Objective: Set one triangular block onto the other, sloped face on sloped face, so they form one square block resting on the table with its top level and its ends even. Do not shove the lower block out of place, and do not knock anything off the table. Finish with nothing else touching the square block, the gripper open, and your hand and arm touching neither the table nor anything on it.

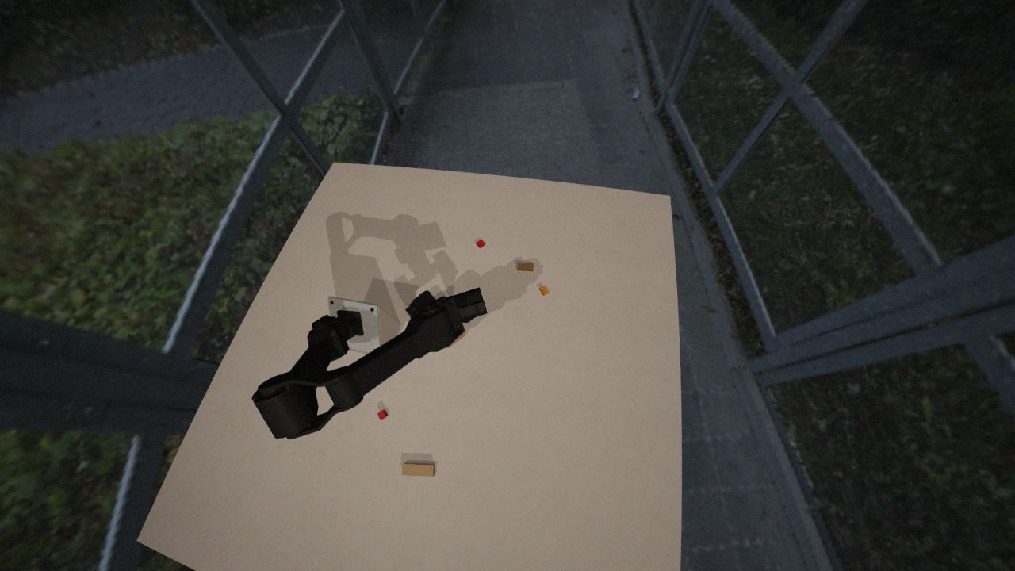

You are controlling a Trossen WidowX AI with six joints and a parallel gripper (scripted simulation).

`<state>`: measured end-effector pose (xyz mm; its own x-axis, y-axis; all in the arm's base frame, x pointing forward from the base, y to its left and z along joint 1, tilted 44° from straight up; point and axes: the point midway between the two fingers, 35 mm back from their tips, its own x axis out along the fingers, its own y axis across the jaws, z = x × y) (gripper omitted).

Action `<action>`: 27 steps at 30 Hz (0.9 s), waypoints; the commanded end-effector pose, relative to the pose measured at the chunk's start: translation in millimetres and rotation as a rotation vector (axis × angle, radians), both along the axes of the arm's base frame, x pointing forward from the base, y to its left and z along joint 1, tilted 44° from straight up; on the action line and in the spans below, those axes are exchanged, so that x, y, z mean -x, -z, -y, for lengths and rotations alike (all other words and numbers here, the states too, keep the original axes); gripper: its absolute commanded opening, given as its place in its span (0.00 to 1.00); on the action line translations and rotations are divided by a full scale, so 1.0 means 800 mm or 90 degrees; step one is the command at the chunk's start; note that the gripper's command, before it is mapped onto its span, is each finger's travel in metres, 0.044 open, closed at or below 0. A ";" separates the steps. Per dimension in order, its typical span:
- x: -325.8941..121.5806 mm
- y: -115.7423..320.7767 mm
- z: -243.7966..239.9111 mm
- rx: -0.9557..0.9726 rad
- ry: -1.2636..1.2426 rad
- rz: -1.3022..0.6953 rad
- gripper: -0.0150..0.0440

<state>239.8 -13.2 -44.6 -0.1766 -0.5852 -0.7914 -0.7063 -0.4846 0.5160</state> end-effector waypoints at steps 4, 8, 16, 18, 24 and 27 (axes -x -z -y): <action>-0.024 -0.088 -0.068 -0.009 -0.001 0.016 1.00; -0.023 -0.100 -0.075 -0.008 -0.001 0.015 1.00; -0.026 -0.093 -0.073 -0.009 -0.012 0.020 1.00; -0.026 -0.093 -0.073 -0.009 -0.012 0.020 1.00; -0.026 -0.093 -0.073 -0.009 -0.012 0.020 1.00; -0.026 -0.093 -0.073 -0.009 -0.012 0.020 1.00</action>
